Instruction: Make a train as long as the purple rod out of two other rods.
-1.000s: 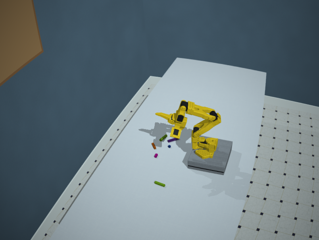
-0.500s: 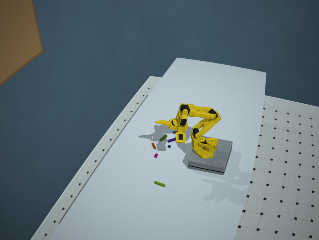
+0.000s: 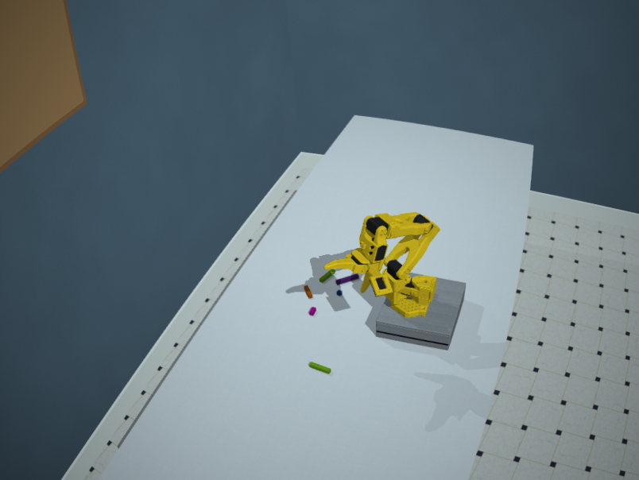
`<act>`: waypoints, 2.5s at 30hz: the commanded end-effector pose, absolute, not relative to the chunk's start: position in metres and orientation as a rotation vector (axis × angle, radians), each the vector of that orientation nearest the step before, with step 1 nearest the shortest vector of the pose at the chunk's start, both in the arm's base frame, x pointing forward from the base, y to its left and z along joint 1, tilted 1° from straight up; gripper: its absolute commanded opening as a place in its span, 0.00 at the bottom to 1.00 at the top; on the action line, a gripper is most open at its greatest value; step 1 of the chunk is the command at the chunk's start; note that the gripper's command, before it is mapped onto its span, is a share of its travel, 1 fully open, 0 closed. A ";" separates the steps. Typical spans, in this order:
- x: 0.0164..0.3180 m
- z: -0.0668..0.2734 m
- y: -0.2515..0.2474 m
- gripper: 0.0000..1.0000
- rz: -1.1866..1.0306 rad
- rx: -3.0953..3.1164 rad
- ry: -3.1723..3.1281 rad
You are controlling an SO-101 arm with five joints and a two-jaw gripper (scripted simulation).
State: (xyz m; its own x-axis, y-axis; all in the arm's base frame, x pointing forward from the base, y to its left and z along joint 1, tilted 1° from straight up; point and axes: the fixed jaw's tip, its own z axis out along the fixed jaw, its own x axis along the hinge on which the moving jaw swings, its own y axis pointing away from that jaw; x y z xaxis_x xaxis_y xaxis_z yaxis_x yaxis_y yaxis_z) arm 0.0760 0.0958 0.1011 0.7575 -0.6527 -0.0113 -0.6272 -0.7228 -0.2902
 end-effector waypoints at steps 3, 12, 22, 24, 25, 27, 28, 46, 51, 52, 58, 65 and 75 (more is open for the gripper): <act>0.065 0.098 0.100 1.00 -0.101 -2.735 0.891; 0.063 0.098 0.102 1.00 -0.098 -2.742 0.869; 0.063 0.098 0.102 1.00 -0.098 -2.742 0.869; 0.063 0.098 0.102 1.00 -0.098 -2.742 0.869; 0.063 0.098 0.102 1.00 -0.098 -2.742 0.869; 0.063 0.098 0.102 1.00 -0.098 -2.742 0.869; 0.063 0.098 0.102 1.00 -0.098 -2.742 0.869; 0.064 0.098 0.102 1.00 -0.098 -2.743 0.870; 0.064 0.098 0.102 1.00 -0.098 -2.743 0.870; 0.064 0.098 0.102 1.00 -0.098 -2.743 0.870; 0.064 0.098 0.102 1.00 -0.098 -2.743 0.870; 0.064 0.098 0.102 1.00 -0.098 -2.743 0.870; 0.064 0.098 0.102 1.00 -0.098 -2.743 0.870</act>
